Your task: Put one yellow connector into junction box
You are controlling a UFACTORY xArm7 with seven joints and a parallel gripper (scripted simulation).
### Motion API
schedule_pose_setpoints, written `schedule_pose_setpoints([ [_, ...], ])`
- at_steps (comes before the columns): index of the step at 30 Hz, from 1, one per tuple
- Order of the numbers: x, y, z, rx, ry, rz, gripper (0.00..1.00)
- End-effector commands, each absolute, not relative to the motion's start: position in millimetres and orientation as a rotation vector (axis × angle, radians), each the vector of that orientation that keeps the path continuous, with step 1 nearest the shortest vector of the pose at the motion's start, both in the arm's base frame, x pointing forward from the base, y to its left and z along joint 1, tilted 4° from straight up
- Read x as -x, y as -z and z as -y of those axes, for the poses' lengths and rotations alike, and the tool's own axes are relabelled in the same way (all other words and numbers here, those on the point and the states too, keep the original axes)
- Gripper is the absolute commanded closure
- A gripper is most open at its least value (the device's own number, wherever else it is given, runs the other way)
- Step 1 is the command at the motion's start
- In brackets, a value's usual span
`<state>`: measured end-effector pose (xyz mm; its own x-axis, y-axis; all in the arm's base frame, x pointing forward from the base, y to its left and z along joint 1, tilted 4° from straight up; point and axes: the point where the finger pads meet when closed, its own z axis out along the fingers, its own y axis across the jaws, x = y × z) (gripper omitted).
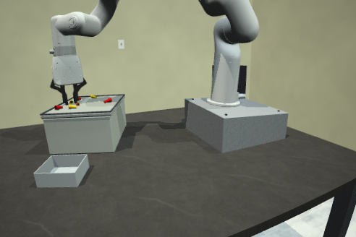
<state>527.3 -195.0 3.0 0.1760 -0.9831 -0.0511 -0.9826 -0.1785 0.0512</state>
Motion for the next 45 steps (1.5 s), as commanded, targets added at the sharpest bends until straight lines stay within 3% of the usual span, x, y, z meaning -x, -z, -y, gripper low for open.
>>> schedule_pose_setpoints([
  [1, -528.7, -4.7, 195.6, -2.405, 0.107, 2.010, 0.71],
  [2, -528.7, -4.7, 195.6, -2.405, 0.107, 2.010, 0.98],
  [45, -528.8, -6.6, 195.7, -2.405, 0.107, 2.010, 0.98],
])
